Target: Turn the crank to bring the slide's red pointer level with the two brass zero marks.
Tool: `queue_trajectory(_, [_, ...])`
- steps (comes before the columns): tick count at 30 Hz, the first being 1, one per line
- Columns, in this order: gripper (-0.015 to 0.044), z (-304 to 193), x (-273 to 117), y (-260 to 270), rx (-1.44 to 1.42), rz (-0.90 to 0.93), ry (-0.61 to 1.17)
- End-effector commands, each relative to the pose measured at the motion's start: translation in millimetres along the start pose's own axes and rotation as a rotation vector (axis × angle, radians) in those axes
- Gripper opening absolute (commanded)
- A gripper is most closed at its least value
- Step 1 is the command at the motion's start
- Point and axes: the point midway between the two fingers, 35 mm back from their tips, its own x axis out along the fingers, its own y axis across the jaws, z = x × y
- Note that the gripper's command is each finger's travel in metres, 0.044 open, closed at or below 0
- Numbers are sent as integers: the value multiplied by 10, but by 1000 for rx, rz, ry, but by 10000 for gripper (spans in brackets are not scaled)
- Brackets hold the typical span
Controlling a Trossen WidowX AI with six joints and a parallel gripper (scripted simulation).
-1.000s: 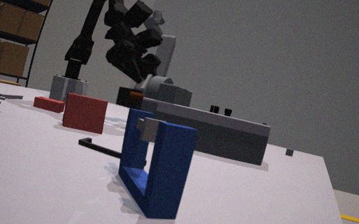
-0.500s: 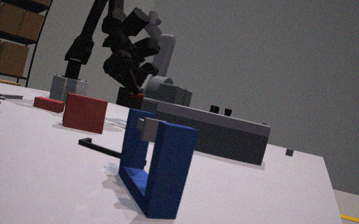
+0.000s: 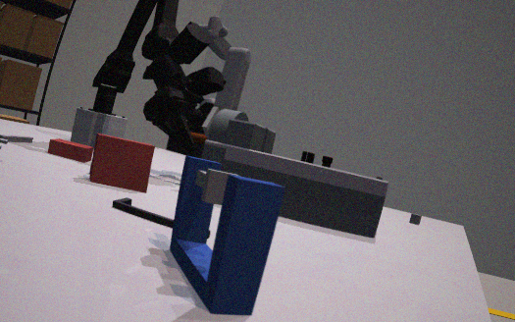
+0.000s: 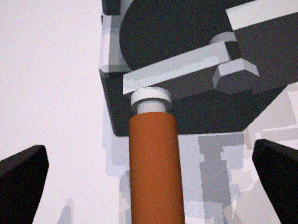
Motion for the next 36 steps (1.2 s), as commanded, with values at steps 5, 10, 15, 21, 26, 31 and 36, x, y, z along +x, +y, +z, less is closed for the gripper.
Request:
queue_trajectory(5, [309, -44, 24, 11, -6, 6, 1])
queue_trajectory(10, [177, -44, 24, 11, -6, 6, 1])
queue_trajectory(15, [46, -44, 24, 11, -6, 6, 1])
queue_trajectory(21, [0, -44, 24, 11, -6, 6, 1])
queue_trajectory(26, [0, -45, 25, 12, -6, 6, 1])
queue_trajectory(31, [0, -60, 39, 0, -6, 6, 1])
queue_trajectory(36, [0, -84, 63, -26, -6, 5, 1])
